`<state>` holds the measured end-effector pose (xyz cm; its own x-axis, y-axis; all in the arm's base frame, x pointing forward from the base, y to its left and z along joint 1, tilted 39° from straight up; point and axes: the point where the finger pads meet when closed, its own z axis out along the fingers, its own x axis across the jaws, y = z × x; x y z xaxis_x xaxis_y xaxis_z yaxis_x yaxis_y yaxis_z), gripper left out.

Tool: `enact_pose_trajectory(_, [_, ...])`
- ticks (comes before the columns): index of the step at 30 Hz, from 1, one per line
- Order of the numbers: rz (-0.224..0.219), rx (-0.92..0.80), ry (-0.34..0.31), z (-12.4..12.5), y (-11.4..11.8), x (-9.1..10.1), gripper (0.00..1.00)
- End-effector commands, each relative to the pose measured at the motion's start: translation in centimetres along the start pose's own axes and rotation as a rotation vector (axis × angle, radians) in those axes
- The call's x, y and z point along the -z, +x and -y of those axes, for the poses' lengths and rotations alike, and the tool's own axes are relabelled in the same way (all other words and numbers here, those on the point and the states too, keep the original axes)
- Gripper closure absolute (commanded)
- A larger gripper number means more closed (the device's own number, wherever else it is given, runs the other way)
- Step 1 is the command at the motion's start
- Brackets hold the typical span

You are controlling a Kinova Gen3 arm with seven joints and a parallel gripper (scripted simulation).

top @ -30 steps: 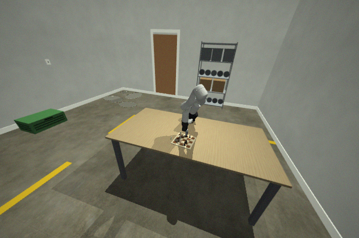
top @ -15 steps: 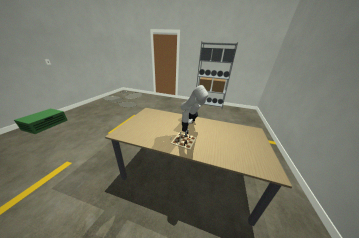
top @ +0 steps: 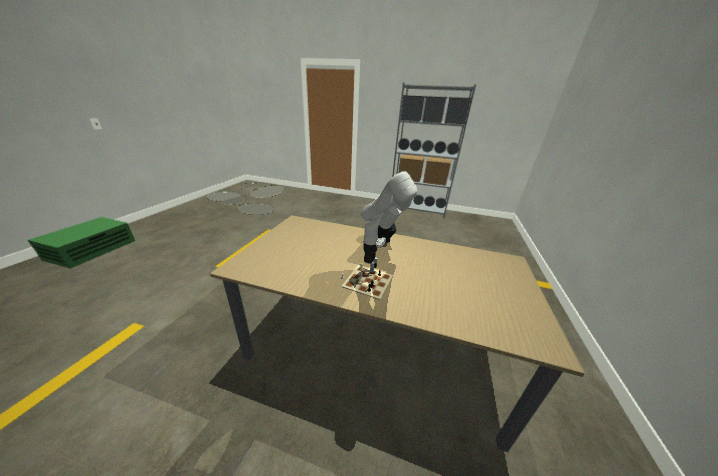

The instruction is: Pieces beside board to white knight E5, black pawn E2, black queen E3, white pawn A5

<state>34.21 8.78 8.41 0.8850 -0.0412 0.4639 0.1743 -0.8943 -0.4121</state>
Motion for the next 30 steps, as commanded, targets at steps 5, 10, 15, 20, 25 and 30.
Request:
enact_pose_trajectory(5, [0.001, 0.01, -0.007, 0.1, 0.0, 0.5, 0.21])
enact_pose_trajectory(10, [0.006, 0.004, -0.014, 0.1, 0.0, 1.3, 0.21])
enact_pose_trajectory(15, [0.006, 0.002, -0.016, 0.1, 0.0, 1.9, 0.21])
enact_pose_trajectory(20, [0.006, 0.001, -0.022, 0.1, -0.1, 3.2, 0.21])
enact_pose_trajectory(25, [0.004, 0.001, -0.03, 0.2, -0.1, 4.5, 0.21])
enact_pose_trajectory(30, [0.002, 0.001, -0.034, 0.2, -0.1, 5.3, 0.21])
